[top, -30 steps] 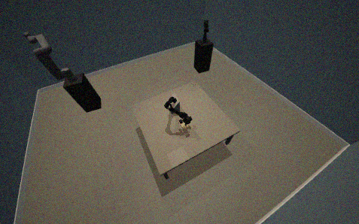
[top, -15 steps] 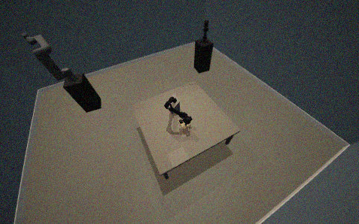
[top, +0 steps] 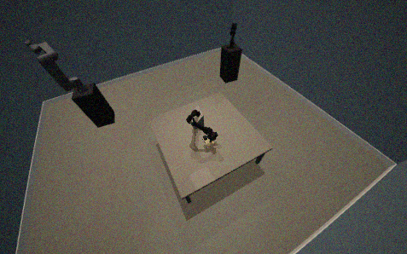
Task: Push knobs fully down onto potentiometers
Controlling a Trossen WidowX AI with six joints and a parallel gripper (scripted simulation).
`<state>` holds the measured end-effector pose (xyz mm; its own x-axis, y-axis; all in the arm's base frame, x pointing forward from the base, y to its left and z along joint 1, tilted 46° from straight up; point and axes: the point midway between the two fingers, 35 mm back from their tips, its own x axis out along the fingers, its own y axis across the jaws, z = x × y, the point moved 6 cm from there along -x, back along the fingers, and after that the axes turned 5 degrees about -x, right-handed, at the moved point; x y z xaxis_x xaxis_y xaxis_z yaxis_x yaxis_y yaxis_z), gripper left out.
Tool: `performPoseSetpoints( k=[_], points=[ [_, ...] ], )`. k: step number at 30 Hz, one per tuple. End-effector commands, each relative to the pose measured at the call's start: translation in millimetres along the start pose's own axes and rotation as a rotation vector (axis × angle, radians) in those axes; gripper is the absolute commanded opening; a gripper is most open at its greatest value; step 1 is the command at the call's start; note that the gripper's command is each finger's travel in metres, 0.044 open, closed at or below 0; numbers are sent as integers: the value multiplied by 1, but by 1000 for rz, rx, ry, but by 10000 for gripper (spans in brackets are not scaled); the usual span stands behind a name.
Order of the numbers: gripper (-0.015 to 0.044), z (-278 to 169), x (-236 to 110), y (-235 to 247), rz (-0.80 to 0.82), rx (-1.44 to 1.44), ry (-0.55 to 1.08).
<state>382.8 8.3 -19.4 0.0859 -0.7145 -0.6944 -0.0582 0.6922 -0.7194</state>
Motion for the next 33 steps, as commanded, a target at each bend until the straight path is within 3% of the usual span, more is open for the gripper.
performPoseSetpoints(
  k=[1, 33],
  points=[
    [0, 0, 15, -2, -3, 16, 15],
    [0, 0, 19, -2, -4, 16, 15]
  ],
)
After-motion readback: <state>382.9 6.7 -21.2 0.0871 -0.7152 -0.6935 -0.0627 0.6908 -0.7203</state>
